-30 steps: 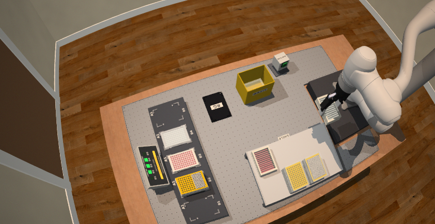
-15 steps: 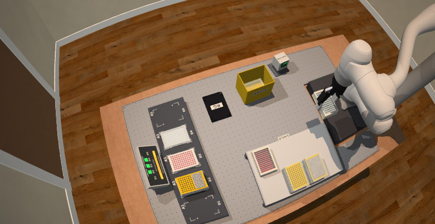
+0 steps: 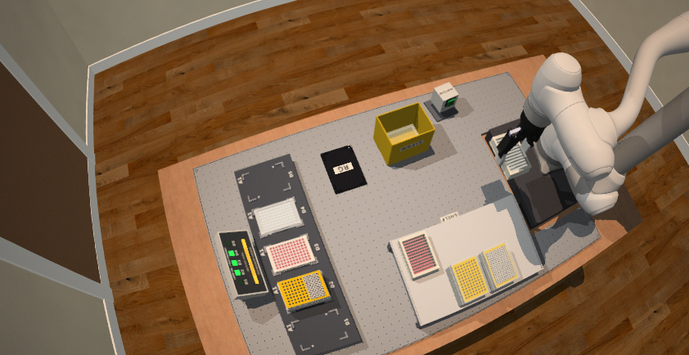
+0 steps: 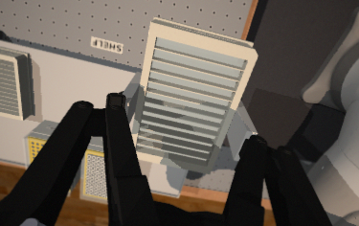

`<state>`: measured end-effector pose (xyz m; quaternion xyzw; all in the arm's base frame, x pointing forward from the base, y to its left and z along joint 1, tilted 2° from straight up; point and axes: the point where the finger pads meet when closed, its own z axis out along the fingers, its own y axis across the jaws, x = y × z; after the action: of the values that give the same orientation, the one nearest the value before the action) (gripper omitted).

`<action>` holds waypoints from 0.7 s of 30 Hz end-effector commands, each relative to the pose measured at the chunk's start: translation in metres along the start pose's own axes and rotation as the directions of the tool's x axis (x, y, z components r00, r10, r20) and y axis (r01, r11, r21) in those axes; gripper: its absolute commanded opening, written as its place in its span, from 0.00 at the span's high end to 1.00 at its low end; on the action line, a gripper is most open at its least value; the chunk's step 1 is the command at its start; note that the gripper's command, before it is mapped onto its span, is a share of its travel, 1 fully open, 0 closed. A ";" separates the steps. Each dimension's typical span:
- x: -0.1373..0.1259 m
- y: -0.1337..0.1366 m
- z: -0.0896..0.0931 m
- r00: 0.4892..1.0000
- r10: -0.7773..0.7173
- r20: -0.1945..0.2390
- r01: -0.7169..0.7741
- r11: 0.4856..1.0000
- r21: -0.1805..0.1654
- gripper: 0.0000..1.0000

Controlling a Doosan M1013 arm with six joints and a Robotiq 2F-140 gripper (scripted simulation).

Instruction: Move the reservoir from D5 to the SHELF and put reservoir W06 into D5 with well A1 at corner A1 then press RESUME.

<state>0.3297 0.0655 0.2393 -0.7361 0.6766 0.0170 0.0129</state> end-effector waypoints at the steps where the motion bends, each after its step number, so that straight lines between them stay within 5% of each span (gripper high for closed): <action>1: 0.006 0.000 0.000 1.000 -0.001 0.000 0.001 1.000 0.000 1.00; 21: 0.023 -0.022 0.000 1.000 -0.001 0.000 0.001 1.000 0.000 1.00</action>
<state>0.3504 0.0446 0.2382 -0.7365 0.6761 0.0171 0.0128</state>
